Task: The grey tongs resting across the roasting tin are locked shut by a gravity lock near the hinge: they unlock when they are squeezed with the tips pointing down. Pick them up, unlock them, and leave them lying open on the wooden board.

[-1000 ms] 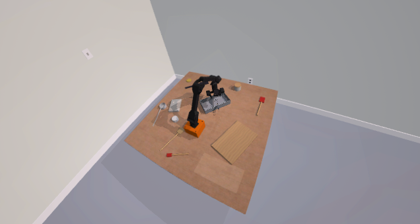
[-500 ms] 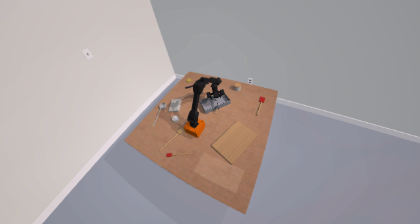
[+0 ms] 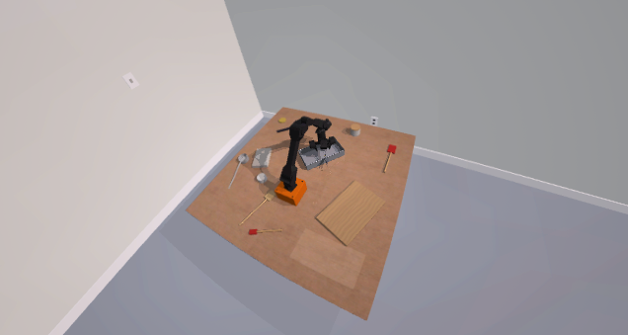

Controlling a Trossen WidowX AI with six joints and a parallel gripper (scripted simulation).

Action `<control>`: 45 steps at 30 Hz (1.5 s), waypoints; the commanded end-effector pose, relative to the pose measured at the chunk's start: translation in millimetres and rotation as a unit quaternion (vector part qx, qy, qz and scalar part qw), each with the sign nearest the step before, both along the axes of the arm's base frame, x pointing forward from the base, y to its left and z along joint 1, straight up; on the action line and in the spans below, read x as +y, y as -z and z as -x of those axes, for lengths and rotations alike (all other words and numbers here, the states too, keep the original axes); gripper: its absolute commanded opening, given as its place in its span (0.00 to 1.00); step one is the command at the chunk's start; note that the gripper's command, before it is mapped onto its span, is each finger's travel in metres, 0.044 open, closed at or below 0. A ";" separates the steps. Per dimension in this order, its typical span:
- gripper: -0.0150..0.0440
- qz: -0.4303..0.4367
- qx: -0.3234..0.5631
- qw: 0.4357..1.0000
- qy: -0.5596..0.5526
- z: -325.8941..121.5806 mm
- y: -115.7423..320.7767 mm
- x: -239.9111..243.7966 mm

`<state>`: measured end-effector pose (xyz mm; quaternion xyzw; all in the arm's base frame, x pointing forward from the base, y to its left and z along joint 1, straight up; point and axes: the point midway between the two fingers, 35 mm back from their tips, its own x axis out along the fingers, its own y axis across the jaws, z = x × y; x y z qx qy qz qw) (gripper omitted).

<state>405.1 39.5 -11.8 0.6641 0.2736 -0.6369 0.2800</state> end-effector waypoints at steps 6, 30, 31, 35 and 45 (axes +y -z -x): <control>0.87 0.000 0.001 1.000 0.000 0.6 3.9 0.0; 0.16 0.000 0.001 1.000 0.000 0.6 3.9 0.0; 0.12 0.000 0.001 1.000 0.000 0.6 3.9 0.0; 0.00 0.000 0.001 1.000 0.000 -0.9 -12.2 0.0; 0.00 -0.001 0.003 1.000 -0.002 3.7 -94.5 -0.9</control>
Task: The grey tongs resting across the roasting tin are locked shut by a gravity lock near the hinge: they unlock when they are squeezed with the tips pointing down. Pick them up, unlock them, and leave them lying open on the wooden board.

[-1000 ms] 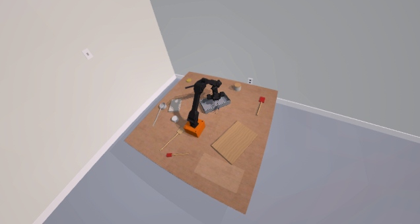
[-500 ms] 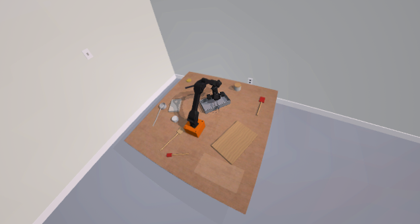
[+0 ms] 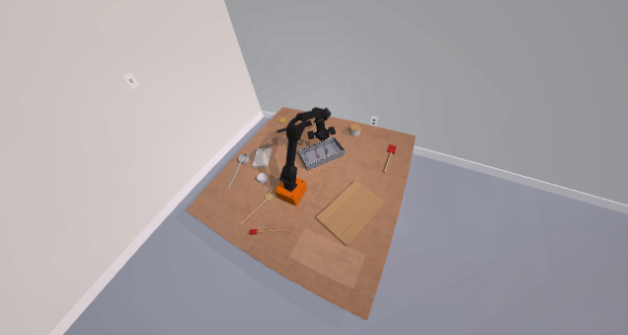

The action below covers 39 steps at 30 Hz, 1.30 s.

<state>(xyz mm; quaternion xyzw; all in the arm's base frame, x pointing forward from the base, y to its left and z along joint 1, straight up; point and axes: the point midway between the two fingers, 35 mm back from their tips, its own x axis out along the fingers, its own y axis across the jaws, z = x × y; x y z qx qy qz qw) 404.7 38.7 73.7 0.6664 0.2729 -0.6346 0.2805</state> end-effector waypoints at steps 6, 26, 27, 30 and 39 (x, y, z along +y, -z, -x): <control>0.00 -0.001 0.006 1.000 -0.002 3.2 -9.0 -0.2; 0.00 0.013 0.008 0.990 -0.143 2.6 -6.1 -80.4; 0.00 0.013 0.008 0.988 -0.154 3.0 -6.1 -85.9; 0.00 0.016 0.007 0.983 -0.182 5.4 -6.4 -104.0; 0.00 0.020 0.008 0.961 -0.276 14.3 -6.9 -151.7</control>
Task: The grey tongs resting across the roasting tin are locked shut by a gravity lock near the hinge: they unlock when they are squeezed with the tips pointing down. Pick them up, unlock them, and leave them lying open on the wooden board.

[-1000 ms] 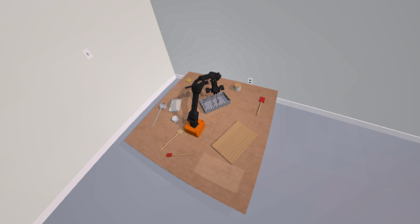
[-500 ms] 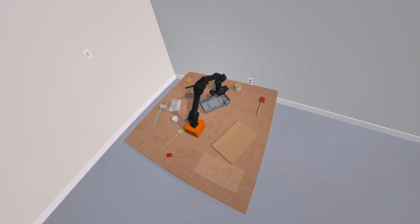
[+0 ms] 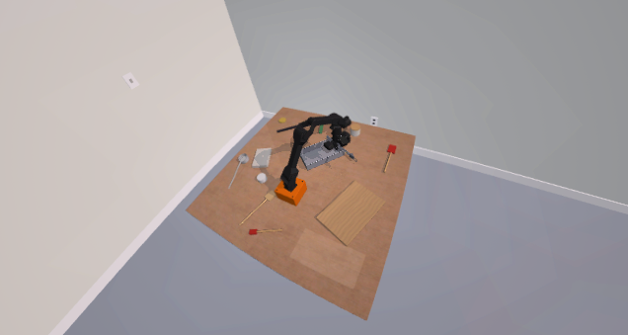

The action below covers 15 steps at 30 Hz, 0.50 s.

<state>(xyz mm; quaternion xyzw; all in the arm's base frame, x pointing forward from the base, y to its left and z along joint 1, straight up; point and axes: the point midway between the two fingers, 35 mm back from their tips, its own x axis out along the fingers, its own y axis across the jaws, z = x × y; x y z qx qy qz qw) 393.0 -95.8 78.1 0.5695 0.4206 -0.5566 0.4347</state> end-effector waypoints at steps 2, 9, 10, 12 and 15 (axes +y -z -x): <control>0.00 0.005 -0.001 0.999 -0.054 5.4 -2.6 -27.6; 0.00 0.008 0.000 0.992 -0.127 17.4 -3.0 -64.1; 0.00 0.008 0.000 0.990 -0.138 19.3 -3.0 -69.1; 0.00 0.009 0.000 0.987 -0.159 23.5 -3.1 -79.1; 0.00 0.010 0.001 0.981 -0.191 30.1 -3.3 -93.9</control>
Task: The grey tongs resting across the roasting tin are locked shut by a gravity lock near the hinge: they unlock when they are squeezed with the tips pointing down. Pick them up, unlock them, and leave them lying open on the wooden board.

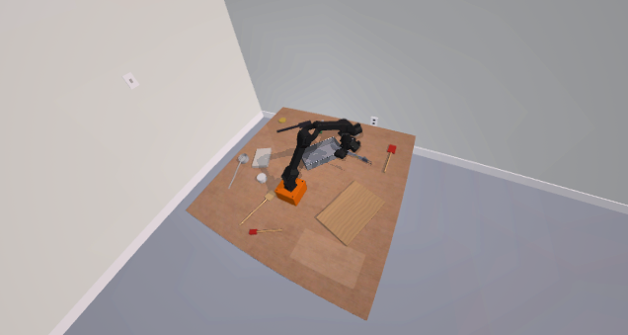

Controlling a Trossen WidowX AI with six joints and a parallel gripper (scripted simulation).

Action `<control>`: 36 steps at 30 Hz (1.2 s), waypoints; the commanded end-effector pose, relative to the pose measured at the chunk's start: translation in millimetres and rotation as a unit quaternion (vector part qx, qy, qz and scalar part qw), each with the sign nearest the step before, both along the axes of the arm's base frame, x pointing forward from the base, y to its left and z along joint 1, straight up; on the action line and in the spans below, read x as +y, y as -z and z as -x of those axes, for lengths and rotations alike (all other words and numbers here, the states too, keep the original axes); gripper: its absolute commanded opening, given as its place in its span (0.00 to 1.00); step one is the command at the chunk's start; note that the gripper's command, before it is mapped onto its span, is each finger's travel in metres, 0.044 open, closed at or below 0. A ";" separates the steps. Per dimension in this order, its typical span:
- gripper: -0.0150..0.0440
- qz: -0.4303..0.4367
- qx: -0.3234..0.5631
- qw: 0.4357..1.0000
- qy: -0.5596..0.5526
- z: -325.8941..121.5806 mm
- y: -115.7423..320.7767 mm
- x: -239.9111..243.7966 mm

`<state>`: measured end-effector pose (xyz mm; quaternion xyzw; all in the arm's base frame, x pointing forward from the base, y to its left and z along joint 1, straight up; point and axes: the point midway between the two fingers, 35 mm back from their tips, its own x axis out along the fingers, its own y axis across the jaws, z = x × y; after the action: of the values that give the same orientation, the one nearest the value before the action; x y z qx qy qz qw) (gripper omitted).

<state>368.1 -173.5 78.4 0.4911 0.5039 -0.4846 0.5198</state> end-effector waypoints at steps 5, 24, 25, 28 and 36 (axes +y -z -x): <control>0.00 0.005 -0.002 0.997 -0.082 16.7 -3.1 -38.3; 0.00 0.010 0.000 0.980 -0.199 52.3 -3.6 -91.3; 0.00 0.010 0.000 0.978 -0.209 56.0 -3.2 -95.5; 0.00 0.011 0.002 0.971 -0.239 67.4 -3.1 -108.5; 0.00 0.014 0.005 0.948 -0.318 100.5 -3.0 -141.1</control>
<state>279.7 -301.8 79.4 0.3174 0.6213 -0.3219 0.6400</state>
